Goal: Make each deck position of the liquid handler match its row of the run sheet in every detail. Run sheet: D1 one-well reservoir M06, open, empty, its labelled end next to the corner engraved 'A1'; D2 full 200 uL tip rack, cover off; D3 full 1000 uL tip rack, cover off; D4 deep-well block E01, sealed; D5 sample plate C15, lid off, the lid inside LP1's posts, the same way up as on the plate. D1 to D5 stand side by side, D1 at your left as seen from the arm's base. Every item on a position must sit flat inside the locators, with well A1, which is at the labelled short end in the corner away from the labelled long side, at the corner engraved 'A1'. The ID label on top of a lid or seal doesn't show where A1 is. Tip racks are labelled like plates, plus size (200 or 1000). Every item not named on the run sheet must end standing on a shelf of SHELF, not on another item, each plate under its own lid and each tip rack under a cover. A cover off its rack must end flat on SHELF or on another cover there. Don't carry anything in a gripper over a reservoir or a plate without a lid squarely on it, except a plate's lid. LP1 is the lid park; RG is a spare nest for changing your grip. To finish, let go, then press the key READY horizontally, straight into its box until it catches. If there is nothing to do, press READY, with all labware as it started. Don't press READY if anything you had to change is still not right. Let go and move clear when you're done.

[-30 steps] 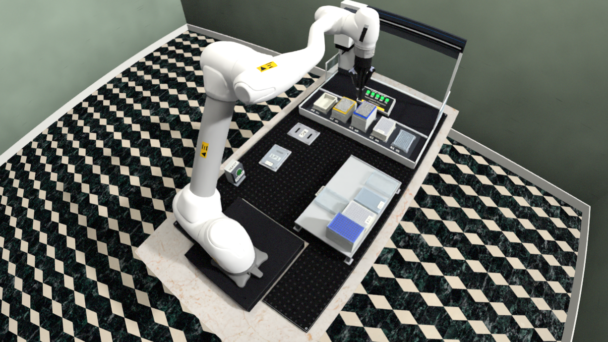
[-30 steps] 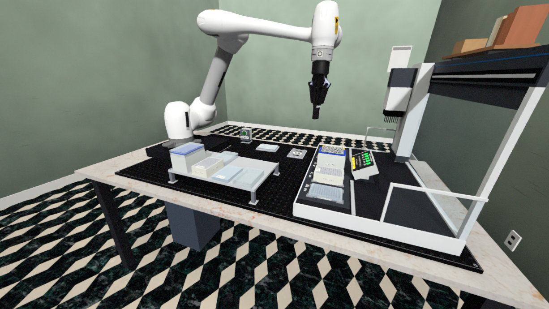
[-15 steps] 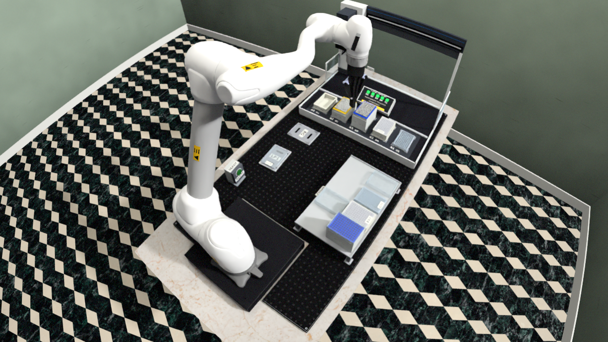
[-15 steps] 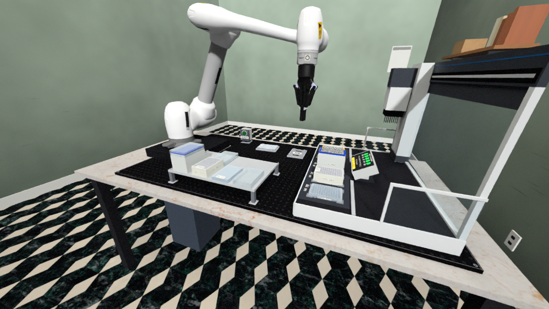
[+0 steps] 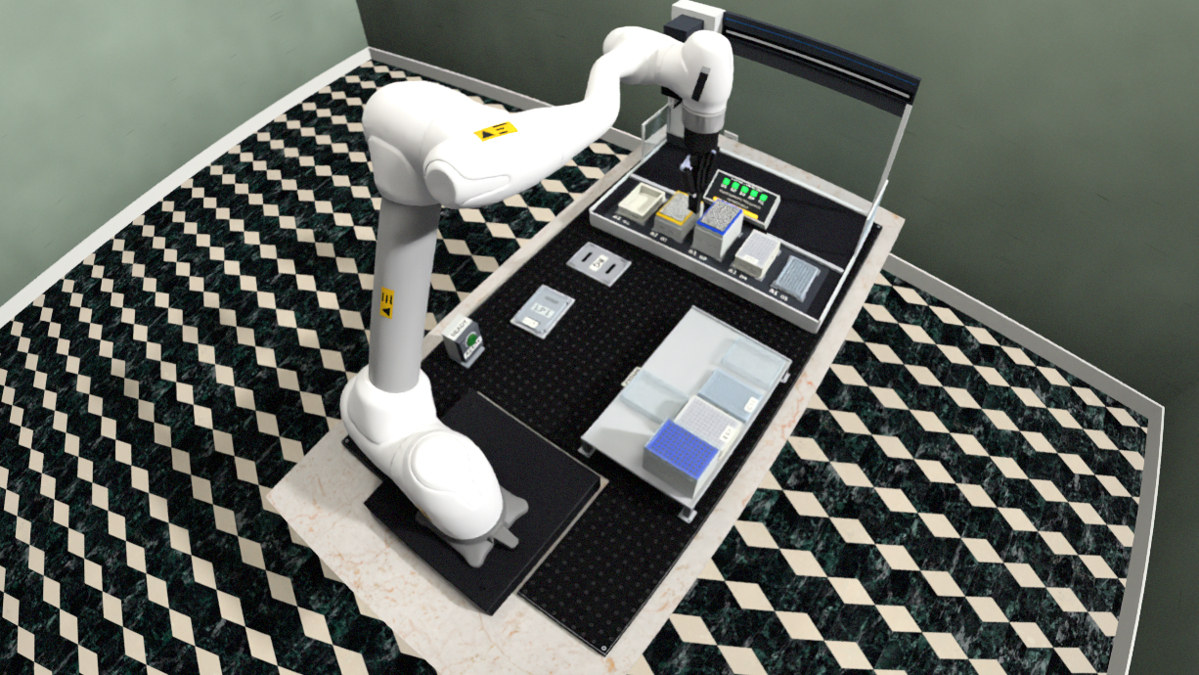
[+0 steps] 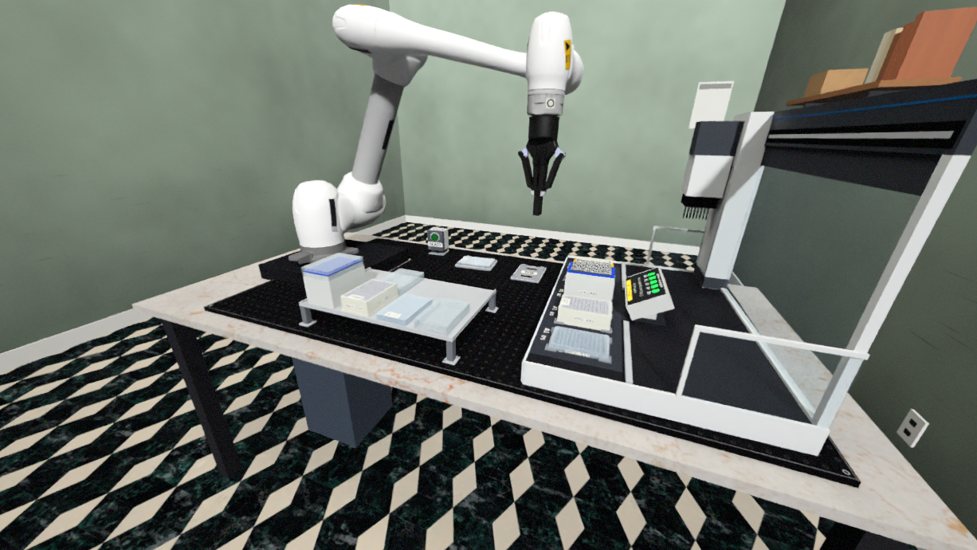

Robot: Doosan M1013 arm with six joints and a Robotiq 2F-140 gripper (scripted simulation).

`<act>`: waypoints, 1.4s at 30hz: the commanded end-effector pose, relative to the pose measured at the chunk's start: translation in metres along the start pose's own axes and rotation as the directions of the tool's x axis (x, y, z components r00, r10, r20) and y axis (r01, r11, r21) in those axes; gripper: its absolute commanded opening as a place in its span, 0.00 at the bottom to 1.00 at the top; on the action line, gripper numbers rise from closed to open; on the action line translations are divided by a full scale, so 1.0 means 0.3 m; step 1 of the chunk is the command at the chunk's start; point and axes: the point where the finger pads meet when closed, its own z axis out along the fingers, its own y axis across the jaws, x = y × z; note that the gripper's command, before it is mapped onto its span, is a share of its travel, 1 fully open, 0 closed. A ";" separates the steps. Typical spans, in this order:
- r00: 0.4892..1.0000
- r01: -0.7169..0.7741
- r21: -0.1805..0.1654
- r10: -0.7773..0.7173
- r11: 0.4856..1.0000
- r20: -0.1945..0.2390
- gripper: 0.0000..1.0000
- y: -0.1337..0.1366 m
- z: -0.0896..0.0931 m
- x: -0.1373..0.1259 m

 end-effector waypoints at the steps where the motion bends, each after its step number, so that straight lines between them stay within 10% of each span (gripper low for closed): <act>1: 0.998 0.063 -0.002 -0.063 0.998 -0.001 0.10 0.001 -0.004 0.000; 14: 0.973 0.231 -0.002 -0.231 0.973 -0.001 0.10 -0.004 -0.004 0.033; 42: 0.973 0.232 -0.002 -0.232 0.973 -0.001 0.10 -0.064 -0.004 0.438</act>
